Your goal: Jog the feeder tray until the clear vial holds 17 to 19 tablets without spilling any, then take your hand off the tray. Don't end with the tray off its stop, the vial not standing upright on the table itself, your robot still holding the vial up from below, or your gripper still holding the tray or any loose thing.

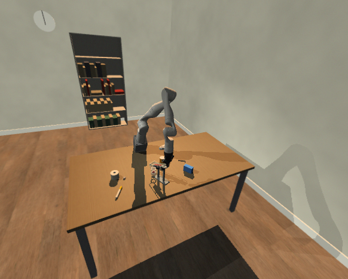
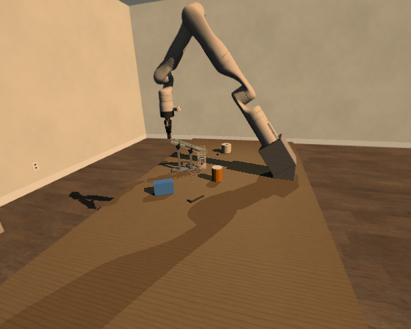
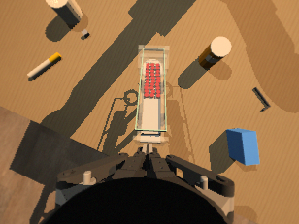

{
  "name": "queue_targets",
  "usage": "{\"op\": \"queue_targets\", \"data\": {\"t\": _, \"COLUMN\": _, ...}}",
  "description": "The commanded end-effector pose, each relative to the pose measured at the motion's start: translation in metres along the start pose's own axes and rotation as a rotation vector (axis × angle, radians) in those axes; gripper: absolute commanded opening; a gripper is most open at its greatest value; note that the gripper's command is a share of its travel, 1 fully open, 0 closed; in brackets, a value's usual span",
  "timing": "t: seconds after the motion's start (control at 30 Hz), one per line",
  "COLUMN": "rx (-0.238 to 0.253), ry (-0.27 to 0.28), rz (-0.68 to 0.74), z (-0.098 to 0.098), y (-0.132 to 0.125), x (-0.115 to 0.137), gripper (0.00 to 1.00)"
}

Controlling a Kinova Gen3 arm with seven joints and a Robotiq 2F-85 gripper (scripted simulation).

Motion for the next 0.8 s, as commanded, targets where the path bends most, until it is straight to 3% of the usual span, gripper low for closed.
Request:
{"op": "queue_targets", "data": {"t": 0.0, "rx": -0.008, "ry": 0.001, "rz": -0.002, "z": 0.003, "y": 0.004, "x": 0.008, "gripper": 0.00}}
{"op": "queue_targets", "data": {"t": 0.27, "rx": -0.008, "ry": 0.001, "rz": -0.002, "z": 0.008, "y": 0.004, "x": 0.019, "gripper": 0.00}}
{"op": "queue_targets", "data": {"t": 0.77, "rx": -0.008, "ry": 0.001, "rz": -0.002, "z": -0.008, "y": 0.003, "x": -0.017, "gripper": 0.00}}
Point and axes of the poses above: the point where the finger pads meet when closed, its own z axis out along the fingers, its own y axis across the jaws, x = y × z, the point moved 1 cm from there along -z, back along the fingers, and after that the axes turned 3 degrees about -z, right-handed, at the moved point
